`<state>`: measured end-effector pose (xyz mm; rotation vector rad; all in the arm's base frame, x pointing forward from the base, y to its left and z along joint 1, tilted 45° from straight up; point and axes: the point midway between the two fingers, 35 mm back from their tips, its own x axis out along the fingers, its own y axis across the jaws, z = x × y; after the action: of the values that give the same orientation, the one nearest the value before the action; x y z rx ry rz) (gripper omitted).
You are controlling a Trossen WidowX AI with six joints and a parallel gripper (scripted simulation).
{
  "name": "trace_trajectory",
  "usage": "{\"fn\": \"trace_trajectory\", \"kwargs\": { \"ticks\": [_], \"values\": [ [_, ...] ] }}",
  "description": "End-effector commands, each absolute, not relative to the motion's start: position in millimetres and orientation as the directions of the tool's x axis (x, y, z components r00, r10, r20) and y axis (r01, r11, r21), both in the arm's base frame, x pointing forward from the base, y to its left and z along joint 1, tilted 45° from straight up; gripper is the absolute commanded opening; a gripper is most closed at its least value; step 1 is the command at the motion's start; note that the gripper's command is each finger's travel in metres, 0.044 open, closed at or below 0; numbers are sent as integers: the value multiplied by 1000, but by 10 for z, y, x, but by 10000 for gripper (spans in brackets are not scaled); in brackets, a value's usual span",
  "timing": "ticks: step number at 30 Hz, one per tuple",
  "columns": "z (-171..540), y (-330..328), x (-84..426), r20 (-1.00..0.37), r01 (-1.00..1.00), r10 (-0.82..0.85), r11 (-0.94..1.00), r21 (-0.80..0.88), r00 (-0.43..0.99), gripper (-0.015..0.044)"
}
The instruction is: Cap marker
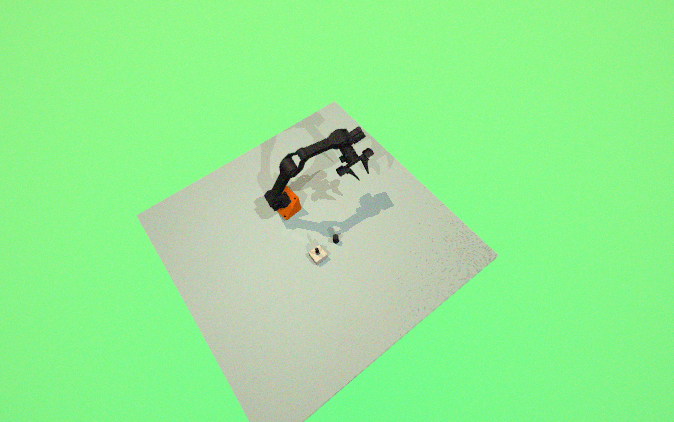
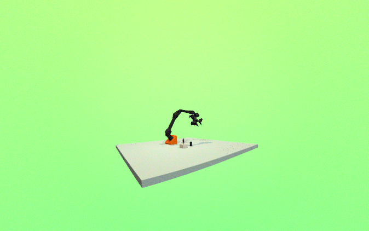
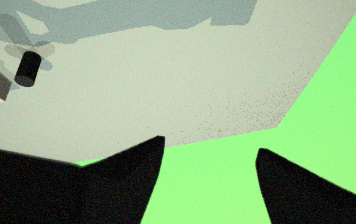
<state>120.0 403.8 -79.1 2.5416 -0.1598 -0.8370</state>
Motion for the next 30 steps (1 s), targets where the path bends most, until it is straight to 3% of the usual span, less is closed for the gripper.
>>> {"fn": "trace_trajectory", "kwargs": {
  "ticks": [1, 8, 15, 22, 30],
  "values": [
    [-547, 3659, 1726, -585, -483, -396, -876, 9, 707, 244],
    [-383, 3335, 2065, -616, -758, -487, -574, -309, 619, 244],
    [-223, 2970, 2347, -644, -822, -562, -118, -558, 518, 244],
    [-67, 2573, 2567, -671, -625, -620, 347, -699, 407, 244],
    [109, 2103, 2741, -699, -152, -661, 688, -709, 273, 244]
  ]
}}
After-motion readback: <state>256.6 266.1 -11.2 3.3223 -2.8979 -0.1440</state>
